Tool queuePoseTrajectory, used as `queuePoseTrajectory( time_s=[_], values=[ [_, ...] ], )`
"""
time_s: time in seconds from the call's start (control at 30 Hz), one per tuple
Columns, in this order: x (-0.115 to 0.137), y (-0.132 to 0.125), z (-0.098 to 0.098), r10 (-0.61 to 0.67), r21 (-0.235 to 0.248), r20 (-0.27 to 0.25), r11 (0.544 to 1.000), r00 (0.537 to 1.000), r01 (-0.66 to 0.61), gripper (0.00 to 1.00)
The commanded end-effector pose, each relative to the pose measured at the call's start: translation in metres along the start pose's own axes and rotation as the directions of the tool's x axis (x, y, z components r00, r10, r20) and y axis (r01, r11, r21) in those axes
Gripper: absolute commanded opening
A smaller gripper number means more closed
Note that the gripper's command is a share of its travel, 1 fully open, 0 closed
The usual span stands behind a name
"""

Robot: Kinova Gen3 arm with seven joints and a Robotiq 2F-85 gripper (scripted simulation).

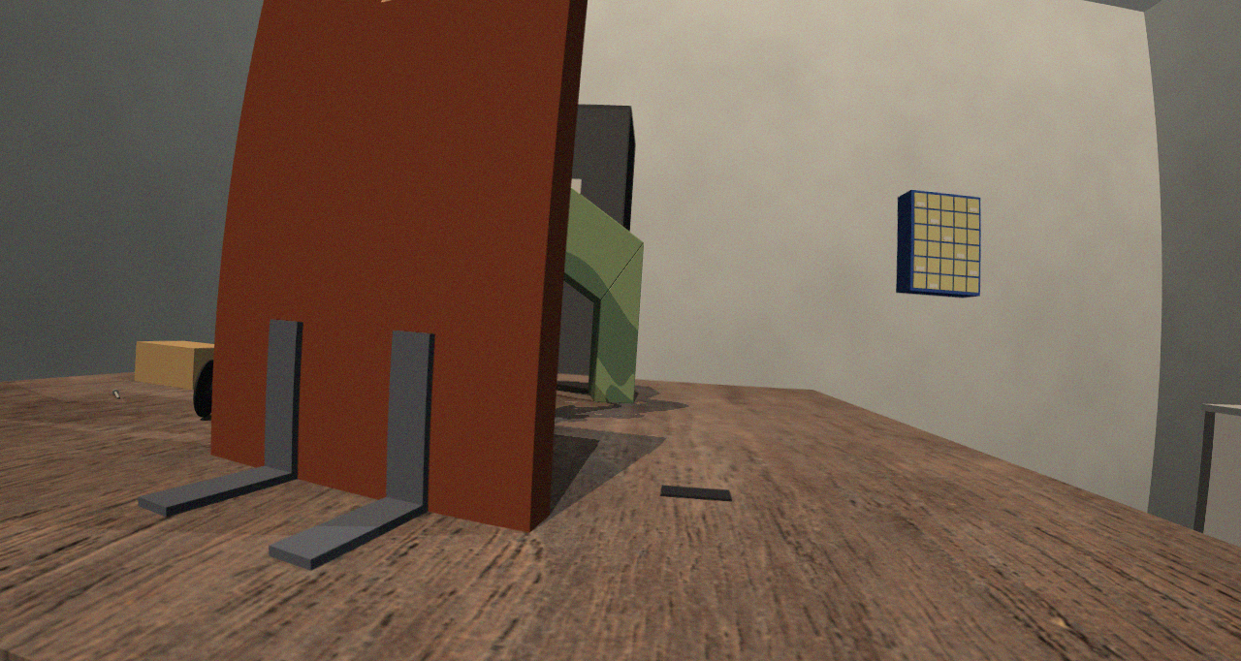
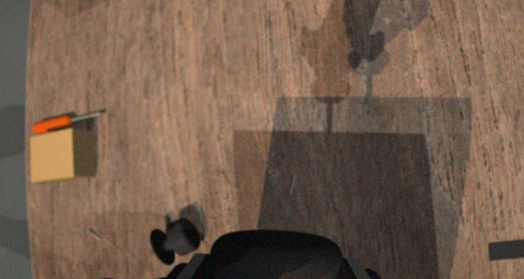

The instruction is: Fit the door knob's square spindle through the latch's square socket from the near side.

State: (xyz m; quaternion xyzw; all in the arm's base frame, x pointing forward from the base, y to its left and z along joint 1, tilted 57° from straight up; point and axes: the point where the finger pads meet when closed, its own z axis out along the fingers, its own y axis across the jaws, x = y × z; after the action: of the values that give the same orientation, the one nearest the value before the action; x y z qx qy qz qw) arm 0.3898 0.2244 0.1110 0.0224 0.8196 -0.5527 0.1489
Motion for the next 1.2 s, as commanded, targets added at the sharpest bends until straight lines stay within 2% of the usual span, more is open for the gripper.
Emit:
queuePoseTrajectory(
  time_s=[0.0, 1.17],
  values=[
    [-0.0028, -0.0033, -0.0019, -0.006, 0.005, 0.009, 1.0, 1.0, 0.006, 0.63],
    [-0.0072, -0.0026, -0.0033, -0.004, 0.001, 0.01, 1.0, 1.0, 0.004, 0.63]
  ],
)
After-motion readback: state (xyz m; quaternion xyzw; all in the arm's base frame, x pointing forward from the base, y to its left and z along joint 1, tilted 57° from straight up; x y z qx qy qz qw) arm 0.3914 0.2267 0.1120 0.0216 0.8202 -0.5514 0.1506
